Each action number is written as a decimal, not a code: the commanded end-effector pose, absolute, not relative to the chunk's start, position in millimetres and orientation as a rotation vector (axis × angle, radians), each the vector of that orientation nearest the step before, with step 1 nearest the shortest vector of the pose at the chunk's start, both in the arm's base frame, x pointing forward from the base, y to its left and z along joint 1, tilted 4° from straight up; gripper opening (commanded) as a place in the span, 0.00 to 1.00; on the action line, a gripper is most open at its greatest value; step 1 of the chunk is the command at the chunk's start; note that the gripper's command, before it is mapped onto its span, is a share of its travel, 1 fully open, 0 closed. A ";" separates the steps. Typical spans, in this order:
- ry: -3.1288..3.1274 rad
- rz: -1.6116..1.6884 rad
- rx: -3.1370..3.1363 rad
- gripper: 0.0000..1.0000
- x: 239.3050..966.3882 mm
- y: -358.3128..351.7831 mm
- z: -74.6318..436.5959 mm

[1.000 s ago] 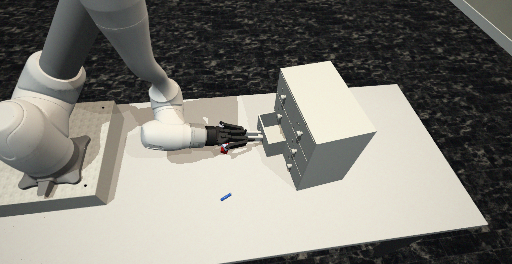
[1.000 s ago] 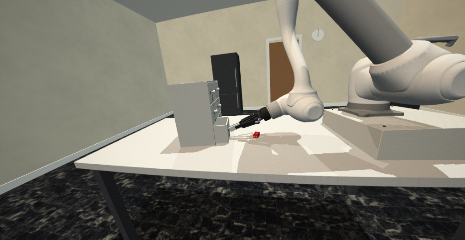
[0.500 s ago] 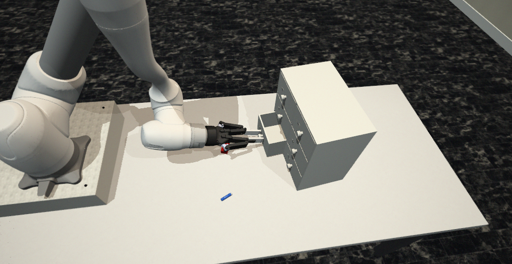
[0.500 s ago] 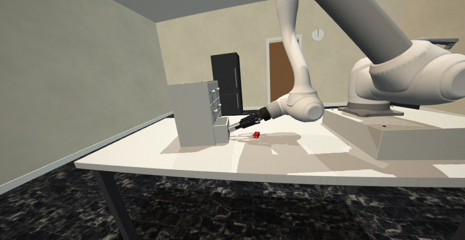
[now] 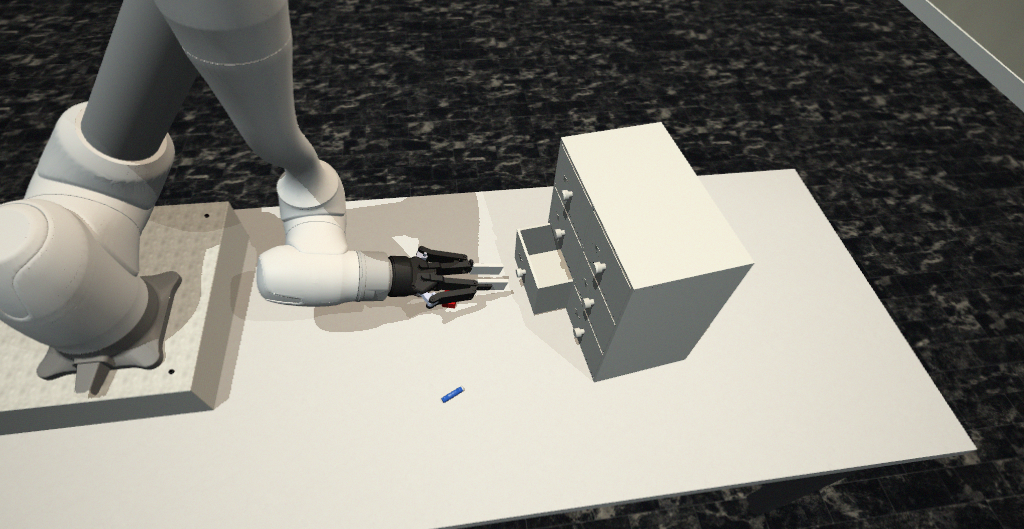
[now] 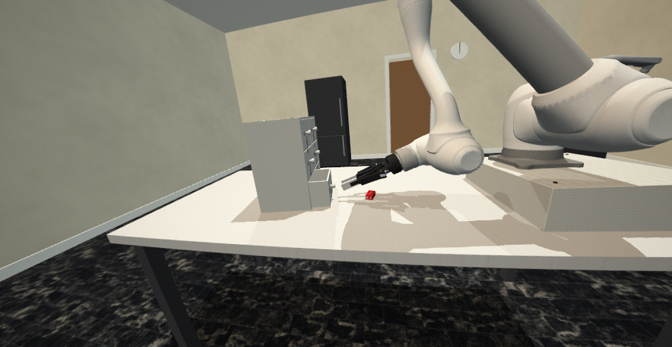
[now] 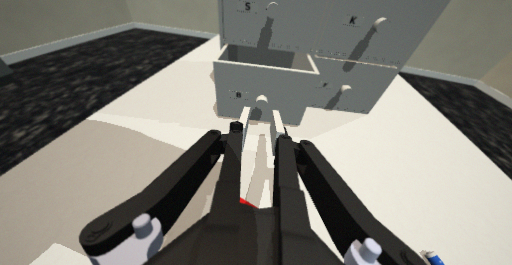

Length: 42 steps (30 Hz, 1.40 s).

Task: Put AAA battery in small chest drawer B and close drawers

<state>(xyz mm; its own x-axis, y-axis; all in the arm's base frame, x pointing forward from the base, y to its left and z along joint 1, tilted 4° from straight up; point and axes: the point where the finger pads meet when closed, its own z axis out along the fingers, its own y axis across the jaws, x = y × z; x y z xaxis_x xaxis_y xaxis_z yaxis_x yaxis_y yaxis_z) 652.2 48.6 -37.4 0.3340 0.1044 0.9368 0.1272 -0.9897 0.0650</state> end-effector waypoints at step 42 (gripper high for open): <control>-0.222 -1.728 -2.594 0.20 587.3 46.8 64.2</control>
<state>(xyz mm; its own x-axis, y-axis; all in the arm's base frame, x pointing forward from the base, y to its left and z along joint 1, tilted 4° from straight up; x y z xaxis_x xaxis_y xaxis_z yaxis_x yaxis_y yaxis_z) 588.5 46.9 62.7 0.3637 0.1077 0.9253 0.1272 -0.9897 0.0652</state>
